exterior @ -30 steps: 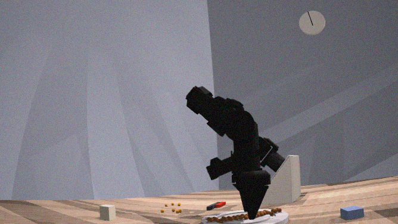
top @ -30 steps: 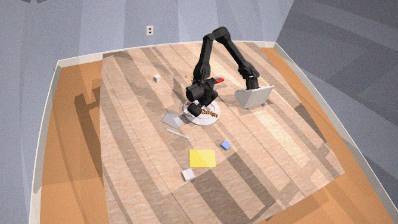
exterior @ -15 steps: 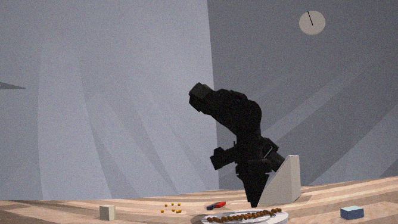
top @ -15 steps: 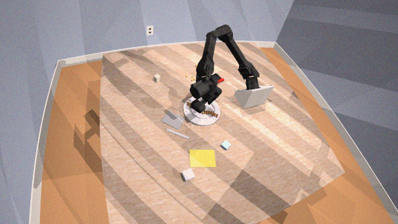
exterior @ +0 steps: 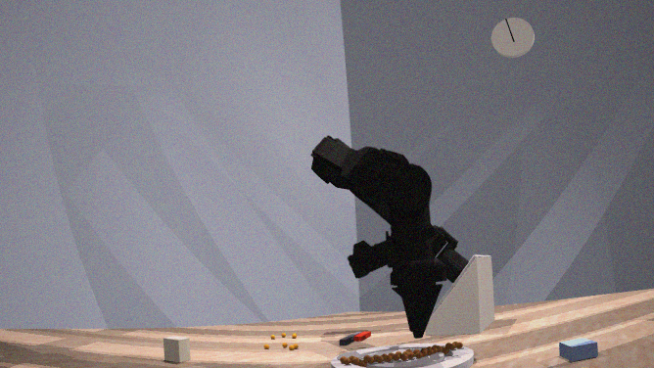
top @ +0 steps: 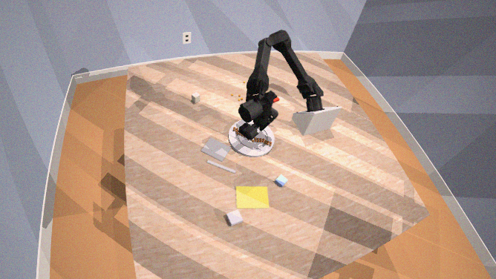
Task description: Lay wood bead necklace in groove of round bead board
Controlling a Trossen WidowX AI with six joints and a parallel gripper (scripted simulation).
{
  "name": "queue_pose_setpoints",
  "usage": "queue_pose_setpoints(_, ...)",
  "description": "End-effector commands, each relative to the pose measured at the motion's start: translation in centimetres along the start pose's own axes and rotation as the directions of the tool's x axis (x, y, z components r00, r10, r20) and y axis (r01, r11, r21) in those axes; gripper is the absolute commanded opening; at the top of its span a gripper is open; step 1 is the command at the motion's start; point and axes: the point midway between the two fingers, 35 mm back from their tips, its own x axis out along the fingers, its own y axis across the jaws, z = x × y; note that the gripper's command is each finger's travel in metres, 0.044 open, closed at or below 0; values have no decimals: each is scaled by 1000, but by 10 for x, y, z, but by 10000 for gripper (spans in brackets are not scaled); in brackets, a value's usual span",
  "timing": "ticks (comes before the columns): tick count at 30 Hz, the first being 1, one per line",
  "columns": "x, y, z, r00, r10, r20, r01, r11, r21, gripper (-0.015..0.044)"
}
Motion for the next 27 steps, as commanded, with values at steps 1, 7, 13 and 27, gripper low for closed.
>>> queue_pose_setpoints(1, 5, 0, 0, 1000, -2, 1, 2, 1000, -3, 310)
queue_pose_setpoints(7, 15, -1, 0, 1000, -5, 1, 5, 1000, -5, 310)
queue_pose_setpoints(13, 24, -3, -1, 1000, -8, 1, 8, 1000, -7, 310)
queue_pose_setpoints(27, 29, -2, 0, 1000, -5, -1, 5, 1000, 0, 258)
